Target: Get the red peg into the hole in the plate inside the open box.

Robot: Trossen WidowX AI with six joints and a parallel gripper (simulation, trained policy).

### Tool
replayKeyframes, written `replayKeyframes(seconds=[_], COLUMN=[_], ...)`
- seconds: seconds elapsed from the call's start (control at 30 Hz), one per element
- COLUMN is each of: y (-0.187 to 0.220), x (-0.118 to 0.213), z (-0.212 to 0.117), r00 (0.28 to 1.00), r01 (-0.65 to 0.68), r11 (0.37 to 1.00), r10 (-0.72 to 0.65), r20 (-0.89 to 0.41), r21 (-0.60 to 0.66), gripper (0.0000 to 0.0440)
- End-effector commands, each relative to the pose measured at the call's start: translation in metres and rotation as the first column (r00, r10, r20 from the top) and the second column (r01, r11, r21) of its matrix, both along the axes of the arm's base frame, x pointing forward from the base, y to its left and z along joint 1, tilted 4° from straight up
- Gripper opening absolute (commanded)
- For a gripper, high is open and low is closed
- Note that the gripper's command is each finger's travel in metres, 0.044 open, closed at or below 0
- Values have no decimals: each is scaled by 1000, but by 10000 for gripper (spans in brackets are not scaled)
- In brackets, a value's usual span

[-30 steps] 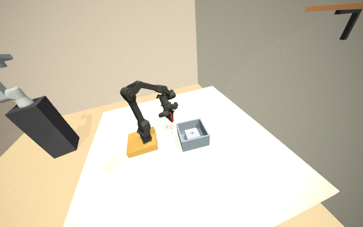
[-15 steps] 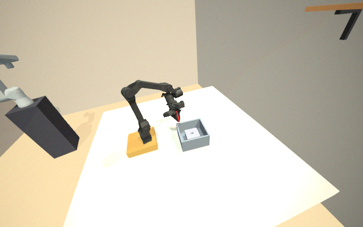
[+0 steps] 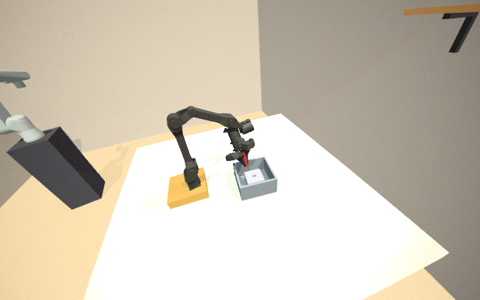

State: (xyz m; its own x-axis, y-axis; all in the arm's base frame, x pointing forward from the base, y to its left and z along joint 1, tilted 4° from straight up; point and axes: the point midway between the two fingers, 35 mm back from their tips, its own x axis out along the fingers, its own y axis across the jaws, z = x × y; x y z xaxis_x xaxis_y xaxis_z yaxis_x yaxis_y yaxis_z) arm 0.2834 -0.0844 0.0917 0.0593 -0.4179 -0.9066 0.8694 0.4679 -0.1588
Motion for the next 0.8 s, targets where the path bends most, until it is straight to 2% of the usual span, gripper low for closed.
replayKeyframes(seconds=[0.0,0.4,0.5,0.67,0.77], y=[-13,-33,-33,-36,-42], x=[7,22,21,21,26], z=[-8,-37,-47,-60,-59], r00=[1000,994,990,985,978], r01=[-12,-106,-132,-154,-188], r11=[1000,990,984,976,970], r10=[12,109,137,164,199], r20=[-4,-19,-36,-55,-60], r21=[19,90,117,155,153], gripper=[0,2,41,156,159])
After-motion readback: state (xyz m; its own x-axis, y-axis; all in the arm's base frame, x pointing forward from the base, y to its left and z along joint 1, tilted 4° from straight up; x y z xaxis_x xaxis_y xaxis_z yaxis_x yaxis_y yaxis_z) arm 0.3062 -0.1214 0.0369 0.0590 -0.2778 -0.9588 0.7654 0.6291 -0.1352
